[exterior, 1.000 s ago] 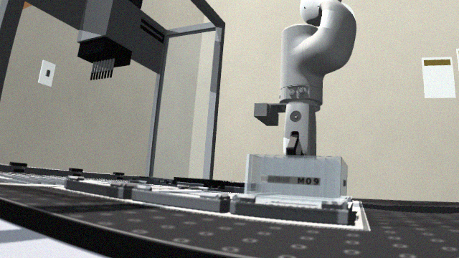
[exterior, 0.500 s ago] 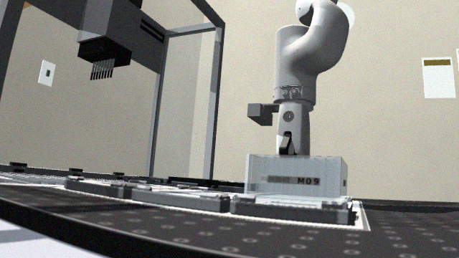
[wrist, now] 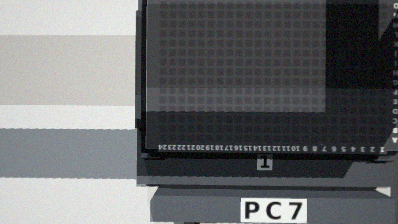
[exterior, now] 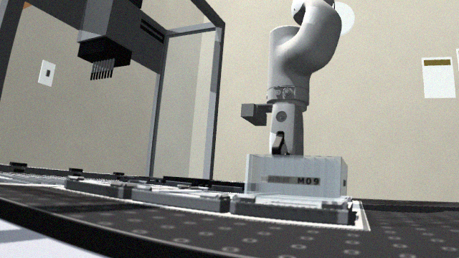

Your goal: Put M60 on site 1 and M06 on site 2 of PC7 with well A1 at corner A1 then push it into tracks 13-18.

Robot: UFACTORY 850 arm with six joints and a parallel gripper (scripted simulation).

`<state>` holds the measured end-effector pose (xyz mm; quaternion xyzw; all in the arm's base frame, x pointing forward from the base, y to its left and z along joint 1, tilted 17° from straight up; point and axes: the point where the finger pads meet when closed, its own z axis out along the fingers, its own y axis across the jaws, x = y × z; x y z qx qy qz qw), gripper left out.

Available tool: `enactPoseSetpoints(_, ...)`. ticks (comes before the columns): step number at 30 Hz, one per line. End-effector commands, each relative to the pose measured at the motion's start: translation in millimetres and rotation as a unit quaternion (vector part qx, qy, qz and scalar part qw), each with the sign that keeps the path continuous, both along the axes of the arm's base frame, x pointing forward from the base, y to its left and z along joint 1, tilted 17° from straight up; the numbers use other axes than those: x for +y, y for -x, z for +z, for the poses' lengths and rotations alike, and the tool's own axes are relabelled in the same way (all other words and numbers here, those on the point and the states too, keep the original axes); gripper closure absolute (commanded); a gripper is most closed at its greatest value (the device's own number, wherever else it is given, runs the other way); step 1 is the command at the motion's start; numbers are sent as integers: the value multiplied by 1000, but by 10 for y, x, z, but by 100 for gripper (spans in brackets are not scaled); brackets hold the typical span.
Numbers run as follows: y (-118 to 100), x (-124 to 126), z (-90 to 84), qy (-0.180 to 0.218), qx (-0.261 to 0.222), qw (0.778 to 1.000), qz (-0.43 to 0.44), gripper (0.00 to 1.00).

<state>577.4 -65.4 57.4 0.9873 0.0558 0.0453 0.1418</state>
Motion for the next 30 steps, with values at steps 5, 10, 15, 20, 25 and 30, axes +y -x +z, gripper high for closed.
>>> enactPoseSetpoints(5, -96, 14, 18, 0, -1, 1000, 0, 18)
enactPoseSetpoints(10, -136, 19, 21, 0, -1, 1000, 0, 18)
enactPoseSetpoints(15, -176, 23, 24, 0, -1, 1000, 0, 18)
enactPoseSetpoints(20, -225, 30, 28, 0, -1, 1000, 0, 18)
enactPoseSetpoints(25, -275, 36, 32, 0, -1, 1000, 0, 18)
enactPoseSetpoints(30, -305, 40, 34, 0, -1, 1000, 0, 18)
